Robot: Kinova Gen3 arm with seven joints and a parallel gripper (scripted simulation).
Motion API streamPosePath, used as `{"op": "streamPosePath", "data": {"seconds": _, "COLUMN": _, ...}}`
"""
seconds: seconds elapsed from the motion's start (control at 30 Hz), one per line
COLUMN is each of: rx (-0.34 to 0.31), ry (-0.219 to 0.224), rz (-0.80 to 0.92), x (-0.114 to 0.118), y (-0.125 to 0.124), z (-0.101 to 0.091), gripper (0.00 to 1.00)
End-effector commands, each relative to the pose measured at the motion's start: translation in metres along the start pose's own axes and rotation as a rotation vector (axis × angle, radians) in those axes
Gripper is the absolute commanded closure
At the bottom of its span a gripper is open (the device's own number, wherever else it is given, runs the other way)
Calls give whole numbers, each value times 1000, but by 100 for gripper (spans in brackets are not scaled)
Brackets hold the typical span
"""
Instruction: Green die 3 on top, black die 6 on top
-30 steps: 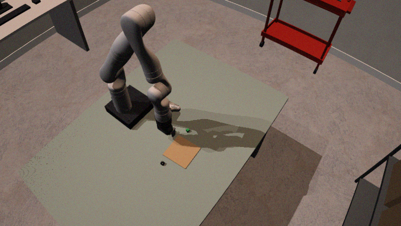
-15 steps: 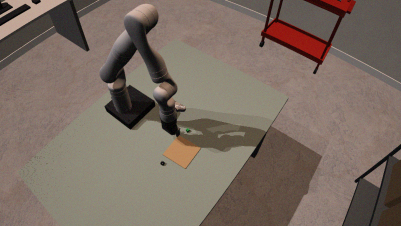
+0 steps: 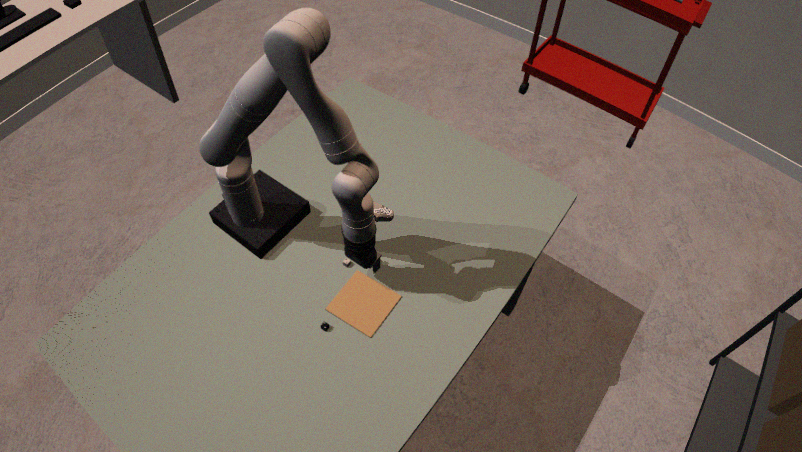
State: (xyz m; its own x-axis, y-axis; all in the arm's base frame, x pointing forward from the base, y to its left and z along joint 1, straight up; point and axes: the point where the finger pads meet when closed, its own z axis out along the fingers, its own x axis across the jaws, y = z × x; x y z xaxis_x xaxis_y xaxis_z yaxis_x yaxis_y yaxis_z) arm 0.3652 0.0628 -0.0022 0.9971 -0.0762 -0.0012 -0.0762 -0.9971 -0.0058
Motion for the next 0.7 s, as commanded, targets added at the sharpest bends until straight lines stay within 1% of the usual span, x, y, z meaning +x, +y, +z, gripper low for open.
{"op": "streamPosePath", "data": {"seconds": 0.0, "rx": 0, "ry": 0, "rz": -4, "x": 0, "y": -1, "z": 0, "gripper": 0}}
{"op": "streamPosePath", "data": {"seconds": 0.67, "rx": 0, "ry": 0, "rz": -4, "x": 0, "y": -1, "z": 0, "gripper": 0}}
